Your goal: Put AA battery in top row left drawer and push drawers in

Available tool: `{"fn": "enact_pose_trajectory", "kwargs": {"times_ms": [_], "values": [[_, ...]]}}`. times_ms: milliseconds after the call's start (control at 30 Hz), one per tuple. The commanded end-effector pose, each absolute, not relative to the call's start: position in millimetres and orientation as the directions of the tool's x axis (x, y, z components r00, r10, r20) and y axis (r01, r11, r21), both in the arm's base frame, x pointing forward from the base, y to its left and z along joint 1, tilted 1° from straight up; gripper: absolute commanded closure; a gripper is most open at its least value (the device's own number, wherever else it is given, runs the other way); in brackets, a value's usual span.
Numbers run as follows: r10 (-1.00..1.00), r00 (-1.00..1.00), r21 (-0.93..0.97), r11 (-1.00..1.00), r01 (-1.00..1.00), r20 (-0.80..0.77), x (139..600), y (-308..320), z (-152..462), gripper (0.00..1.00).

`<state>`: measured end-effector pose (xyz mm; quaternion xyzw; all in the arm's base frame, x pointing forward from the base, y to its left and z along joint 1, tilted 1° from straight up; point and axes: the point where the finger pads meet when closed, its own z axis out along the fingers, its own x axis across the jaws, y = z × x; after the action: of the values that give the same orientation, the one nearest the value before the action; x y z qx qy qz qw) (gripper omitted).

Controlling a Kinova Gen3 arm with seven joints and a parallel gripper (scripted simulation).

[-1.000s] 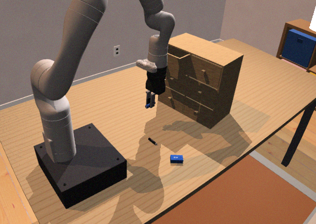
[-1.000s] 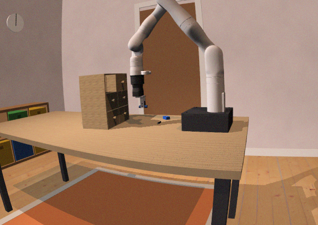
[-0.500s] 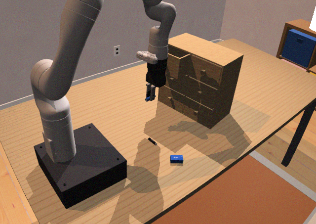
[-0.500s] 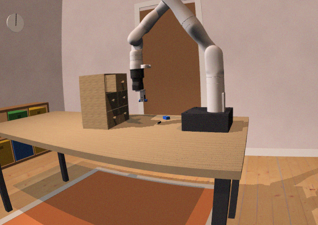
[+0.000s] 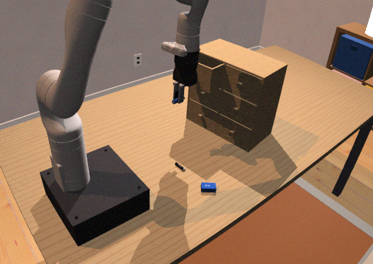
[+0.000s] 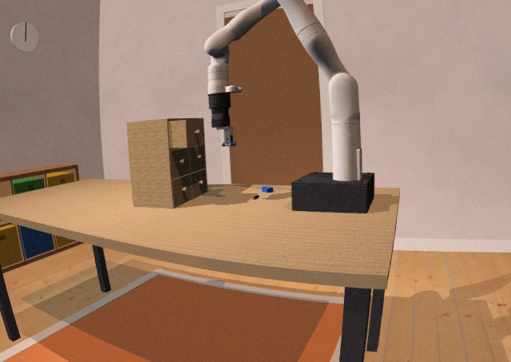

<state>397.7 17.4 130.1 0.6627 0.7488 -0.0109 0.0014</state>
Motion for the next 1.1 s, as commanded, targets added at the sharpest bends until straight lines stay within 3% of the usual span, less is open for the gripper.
{"fn": "enact_pose_trajectory", "kwargs": {"times_ms": [0, 1067], "values": [[0.992, -0.123, 0.002, 0.123, 0.992, -0.011, 401, 20, 153, 0.69], [0.992, -0.125, 0.002, 0.125, 0.992, -0.009, 400, 22, 254, 0.69]]}}
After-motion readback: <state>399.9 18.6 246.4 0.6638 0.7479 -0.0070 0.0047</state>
